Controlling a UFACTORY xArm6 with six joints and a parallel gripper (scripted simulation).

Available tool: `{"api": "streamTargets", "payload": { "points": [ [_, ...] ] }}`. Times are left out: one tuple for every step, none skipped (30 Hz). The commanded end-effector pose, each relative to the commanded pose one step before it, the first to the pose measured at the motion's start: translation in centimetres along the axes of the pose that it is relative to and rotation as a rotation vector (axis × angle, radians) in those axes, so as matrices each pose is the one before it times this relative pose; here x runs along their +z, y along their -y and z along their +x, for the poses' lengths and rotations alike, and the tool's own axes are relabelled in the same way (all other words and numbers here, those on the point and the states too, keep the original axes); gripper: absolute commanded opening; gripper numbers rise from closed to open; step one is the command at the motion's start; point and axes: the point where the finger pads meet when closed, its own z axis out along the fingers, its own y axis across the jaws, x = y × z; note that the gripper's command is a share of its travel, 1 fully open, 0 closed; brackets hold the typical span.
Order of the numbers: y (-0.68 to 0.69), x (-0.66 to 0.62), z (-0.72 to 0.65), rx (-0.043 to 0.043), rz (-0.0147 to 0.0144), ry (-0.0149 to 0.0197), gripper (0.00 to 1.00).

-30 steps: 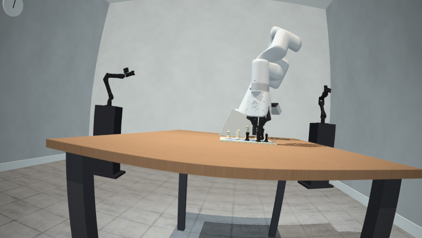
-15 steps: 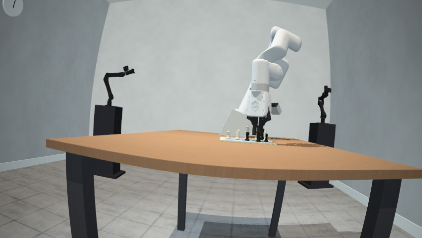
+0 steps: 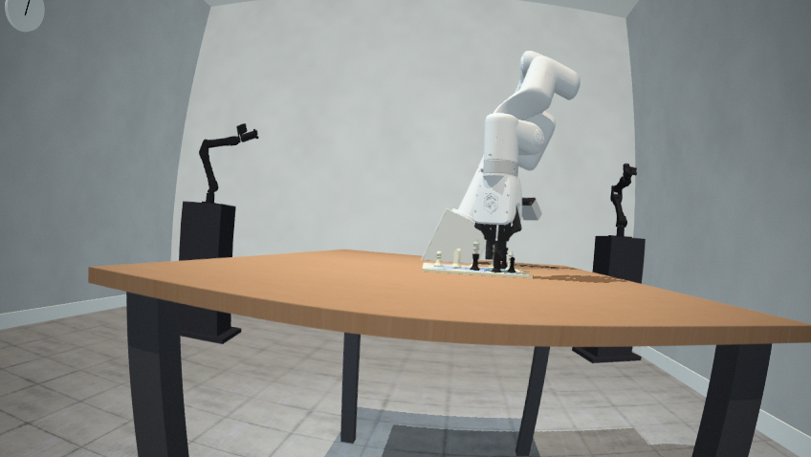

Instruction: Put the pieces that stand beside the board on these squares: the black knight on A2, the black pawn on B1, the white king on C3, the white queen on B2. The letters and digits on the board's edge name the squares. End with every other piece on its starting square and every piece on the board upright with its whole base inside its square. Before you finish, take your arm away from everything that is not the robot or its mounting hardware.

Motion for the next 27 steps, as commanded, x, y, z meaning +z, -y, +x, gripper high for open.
{"api": "streamTargets", "payload": {
  "points": [
    [-0.114, -0.133, -0.106, -0.00056, -0.00238, 0.00292, 0.0],
    [0.0, 0.0, 0.0, 0.0, 0.0, 0.0, 0.0],
    [0.0, 0.0, 0.0, 0.0, 0.0, 0.0, 0.0],
    [0.0, 0.0, 0.0, 0.0, 0.0, 0.0, 0.0],
    [0.0, 0.0, 0.0, 0.0, 0.0, 0.0, 0.0],
    [0.0, 0.0, 0.0, 0.0, 0.0, 0.0, 0.0],
    [0.0, 0.0, 0.0, 0.0, 0.0, 0.0, 0.0],
    [0.0, 0.0, 0.0, 0.0, 0.0, 0.0, 0.0],
    [0.0, 0.0, 0.0, 0.0, 0.0, 0.0, 0.0],
    [0.0, 0.0, 0.0, 0.0, 0.0, 0.0, 0.0],
    [0.0, 0.0, 0.0, 0.0, 0.0, 0.0, 0.0],
    [0.0, 0.0, 0.0, 0.0, 0.0, 0.0, 0.0],
    [0.0, 0.0, 0.0, 0.0, 0.0, 0.0, 0.0],
    [0.0, 0.0, 0.0, 0.0, 0.0, 0.0, 0.0],
    [0.0, 0.002, 0.0, 0.0, 0.0, 0.0, 0.0],
    [0.0, 0.005, 0.0, 0.0, 0.0, 0.0, 0.0],
    [0.0, 0.008, 0.0, 0.0, 0.0, 0.0, 0.0],
    [0.0, 0.013, 0.0, 0.0, 0.0, 0.0, 0.0],
    [0.0, 0.017, 0.0, 0.0, 0.0, 0.0, 0.0],
    [0.0, 0.021, 0.0, 0.0, 0.0, 0.0, 0.0],
    [0.0, 0.025, 0.0, 0.0, 0.0, 0.0, 0.0],
    [0.0, 0.028, 0.0, 0.0, 0.0, 0.0, 0.0],
    [0.0, 0.031, 0.0, 0.0, 0.0, 0.0, 0.0],
    [0.0, 0.033, 0.0, 0.0, 0.0, 0.0, 0.0],
    [0.0, 0.034, 0.0, 0.0, 0.0, 0.0, 0.0],
    [0.0, 0.034, 0.0, 0.0, 0.0, 0.0, 0.0],
    [0.0, 0.033, 0.0, 0.0, 0.0, 0.0, 0.0]
  ]
}}
